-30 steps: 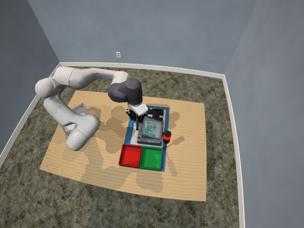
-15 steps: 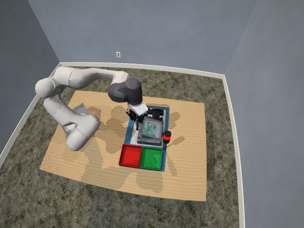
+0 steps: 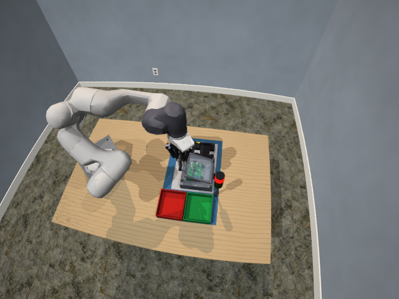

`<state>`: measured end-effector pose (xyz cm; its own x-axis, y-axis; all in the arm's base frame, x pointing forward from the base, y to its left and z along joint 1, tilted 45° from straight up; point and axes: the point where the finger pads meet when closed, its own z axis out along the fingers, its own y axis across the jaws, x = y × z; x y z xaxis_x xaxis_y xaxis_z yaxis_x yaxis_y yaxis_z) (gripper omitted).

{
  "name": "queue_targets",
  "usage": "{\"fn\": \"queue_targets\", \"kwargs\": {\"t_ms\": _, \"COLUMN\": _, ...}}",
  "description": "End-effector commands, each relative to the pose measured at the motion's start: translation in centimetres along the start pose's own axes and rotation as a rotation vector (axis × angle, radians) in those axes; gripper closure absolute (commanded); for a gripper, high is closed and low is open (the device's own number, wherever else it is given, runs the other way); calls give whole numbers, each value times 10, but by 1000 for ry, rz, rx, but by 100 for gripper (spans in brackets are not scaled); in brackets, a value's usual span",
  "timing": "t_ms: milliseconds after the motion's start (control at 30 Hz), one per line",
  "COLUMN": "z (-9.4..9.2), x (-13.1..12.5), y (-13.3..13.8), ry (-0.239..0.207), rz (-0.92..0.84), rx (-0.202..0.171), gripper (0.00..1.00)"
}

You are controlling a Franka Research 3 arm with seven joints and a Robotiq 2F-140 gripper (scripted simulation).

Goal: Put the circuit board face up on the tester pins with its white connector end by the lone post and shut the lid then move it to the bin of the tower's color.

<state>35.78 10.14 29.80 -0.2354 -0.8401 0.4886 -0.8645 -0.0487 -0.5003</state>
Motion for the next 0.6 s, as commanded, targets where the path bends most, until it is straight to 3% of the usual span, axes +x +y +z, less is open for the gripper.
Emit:
{"fn": "queue_targets", "kwargs": {"t_ms": 0, "z": -5, "x": 0, "y": -2, "ry": 0, "rz": 2, "rx": 10, "gripper": 100}}
{"fn": "queue_targets", "kwargs": {"t_ms": 533, "z": -5, "x": 0, "y": -2, "ry": 0, "rz": 2, "rx": 10, "gripper": 100}}
{"fn": "queue_targets", "kwargs": {"t_ms": 567, "z": -5, "x": 0, "y": -2, "ry": 0, "rz": 2, "rx": 10, "gripper": 84}}
